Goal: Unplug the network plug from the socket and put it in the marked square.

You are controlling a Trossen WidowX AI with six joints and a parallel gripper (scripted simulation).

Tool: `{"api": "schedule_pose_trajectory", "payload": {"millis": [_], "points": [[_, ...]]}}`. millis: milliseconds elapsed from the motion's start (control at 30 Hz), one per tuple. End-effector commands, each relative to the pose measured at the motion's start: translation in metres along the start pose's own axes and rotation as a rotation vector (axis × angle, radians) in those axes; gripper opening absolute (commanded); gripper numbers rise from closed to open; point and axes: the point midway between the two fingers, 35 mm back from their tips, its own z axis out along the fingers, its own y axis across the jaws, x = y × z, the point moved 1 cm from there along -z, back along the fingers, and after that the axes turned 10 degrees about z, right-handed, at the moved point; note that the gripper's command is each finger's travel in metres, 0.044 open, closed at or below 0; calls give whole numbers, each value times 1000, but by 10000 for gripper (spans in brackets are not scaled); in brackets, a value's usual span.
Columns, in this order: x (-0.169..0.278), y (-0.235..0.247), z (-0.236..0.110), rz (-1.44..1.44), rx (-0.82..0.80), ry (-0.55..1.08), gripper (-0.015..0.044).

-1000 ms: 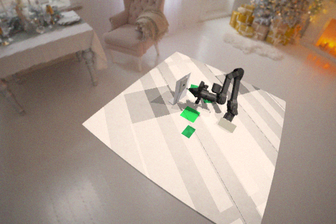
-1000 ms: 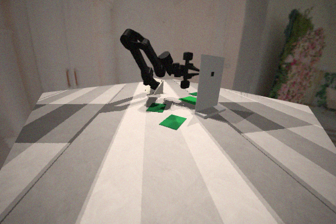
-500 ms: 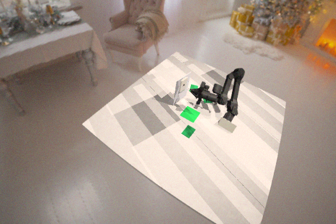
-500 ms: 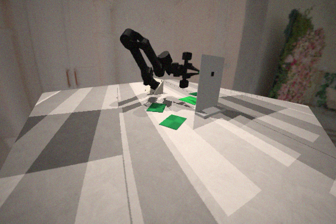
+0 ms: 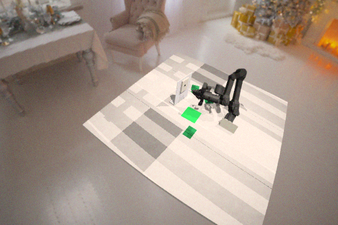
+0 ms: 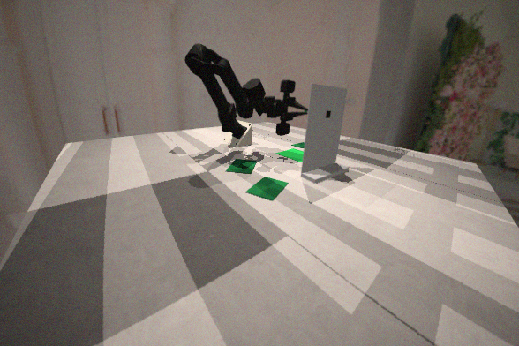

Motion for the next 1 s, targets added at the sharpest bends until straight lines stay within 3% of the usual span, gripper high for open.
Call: {"api": "schedule_pose_trajectory", "payload": {"millis": [0, 733, 967], "points": [[1, 6, -1, 0, -6, -7, 0], [9, 54, -28, 3, -54, -43, 0], [21, 42, -19, 8, 28, -10, 0]]}}
